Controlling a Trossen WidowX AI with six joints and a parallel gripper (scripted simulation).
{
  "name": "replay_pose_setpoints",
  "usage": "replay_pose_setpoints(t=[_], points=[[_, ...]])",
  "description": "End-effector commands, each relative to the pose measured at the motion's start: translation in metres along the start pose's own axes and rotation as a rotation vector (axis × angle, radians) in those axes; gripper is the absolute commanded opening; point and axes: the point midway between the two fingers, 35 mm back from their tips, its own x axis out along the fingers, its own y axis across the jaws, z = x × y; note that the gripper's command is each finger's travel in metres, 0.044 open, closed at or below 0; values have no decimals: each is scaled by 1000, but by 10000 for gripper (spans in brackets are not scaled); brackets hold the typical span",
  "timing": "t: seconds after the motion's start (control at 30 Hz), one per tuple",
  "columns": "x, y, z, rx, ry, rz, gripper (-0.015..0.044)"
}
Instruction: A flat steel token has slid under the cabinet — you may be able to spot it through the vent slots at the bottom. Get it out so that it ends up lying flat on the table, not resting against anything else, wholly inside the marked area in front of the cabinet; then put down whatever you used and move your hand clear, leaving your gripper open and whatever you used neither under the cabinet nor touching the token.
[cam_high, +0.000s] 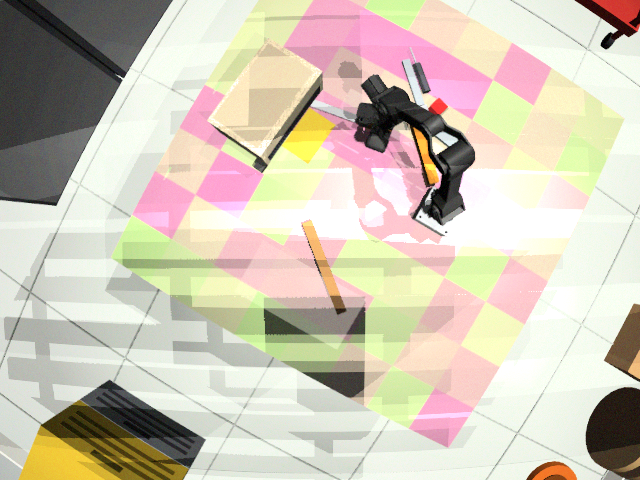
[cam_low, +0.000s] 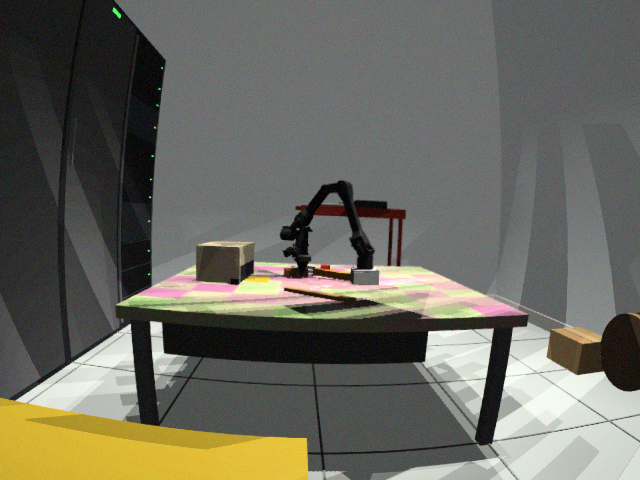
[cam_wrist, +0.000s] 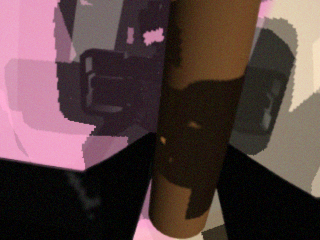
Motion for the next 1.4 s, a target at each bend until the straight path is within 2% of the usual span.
replay_pose_setpoints(t=[0.0,1.37], points=[[0,0,8,1,-3,-2,0],[-1,-1,57,1,-7,-2,0]])
